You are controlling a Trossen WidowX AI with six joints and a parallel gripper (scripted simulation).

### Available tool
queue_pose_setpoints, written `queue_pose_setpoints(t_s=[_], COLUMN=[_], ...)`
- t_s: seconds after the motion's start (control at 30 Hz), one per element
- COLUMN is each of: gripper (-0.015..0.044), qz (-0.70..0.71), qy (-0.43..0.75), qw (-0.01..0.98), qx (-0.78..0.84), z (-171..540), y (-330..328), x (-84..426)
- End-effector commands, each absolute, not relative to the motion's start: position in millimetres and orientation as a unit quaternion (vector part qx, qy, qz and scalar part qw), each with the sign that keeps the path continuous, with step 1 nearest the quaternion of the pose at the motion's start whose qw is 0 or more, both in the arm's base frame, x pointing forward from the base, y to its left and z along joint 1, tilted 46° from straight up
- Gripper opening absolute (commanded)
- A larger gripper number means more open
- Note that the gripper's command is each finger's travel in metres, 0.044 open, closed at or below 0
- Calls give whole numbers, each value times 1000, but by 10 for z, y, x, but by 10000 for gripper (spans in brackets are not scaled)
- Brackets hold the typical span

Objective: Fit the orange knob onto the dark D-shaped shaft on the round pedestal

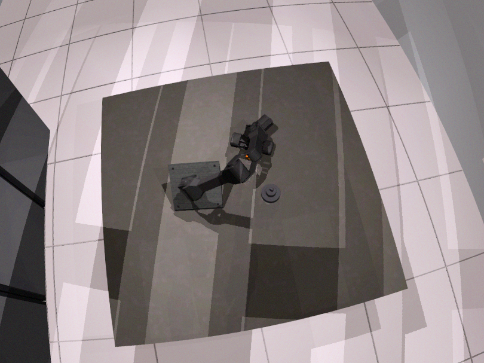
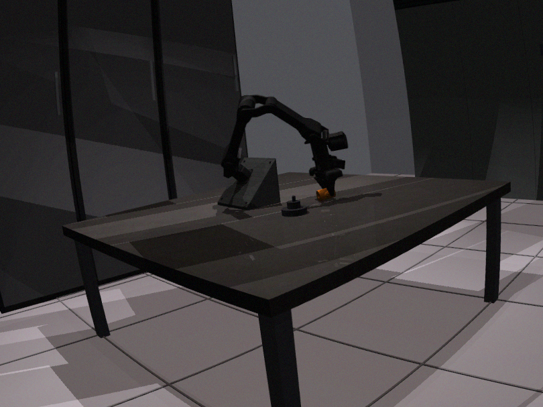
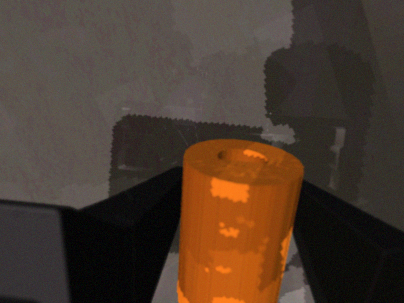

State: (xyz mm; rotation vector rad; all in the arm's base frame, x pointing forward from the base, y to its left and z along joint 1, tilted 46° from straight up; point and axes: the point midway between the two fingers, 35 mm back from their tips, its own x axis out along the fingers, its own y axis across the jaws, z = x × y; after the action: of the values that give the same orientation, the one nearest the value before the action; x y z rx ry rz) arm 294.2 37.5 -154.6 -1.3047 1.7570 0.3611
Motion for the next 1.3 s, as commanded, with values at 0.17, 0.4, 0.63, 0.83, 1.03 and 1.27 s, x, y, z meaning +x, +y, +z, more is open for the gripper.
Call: queue_pose_setpoints(t_s=[0.17,0.4,0.63,0.83,1.03,1.27], gripper=[180,180,180,180,180,180], qz=[187,218,249,274,299,326], qy=[676,645,612,582,551,513], qw=[494,534,571,601,630,661], qx=[-514,-501,-487,-473,-459,-440], z=[-1457,-1389,-1324,-1272,-1225,-1176], y=[357,336,305,272,234,184], x=[2899,2869,2835,2804,2772,2733])
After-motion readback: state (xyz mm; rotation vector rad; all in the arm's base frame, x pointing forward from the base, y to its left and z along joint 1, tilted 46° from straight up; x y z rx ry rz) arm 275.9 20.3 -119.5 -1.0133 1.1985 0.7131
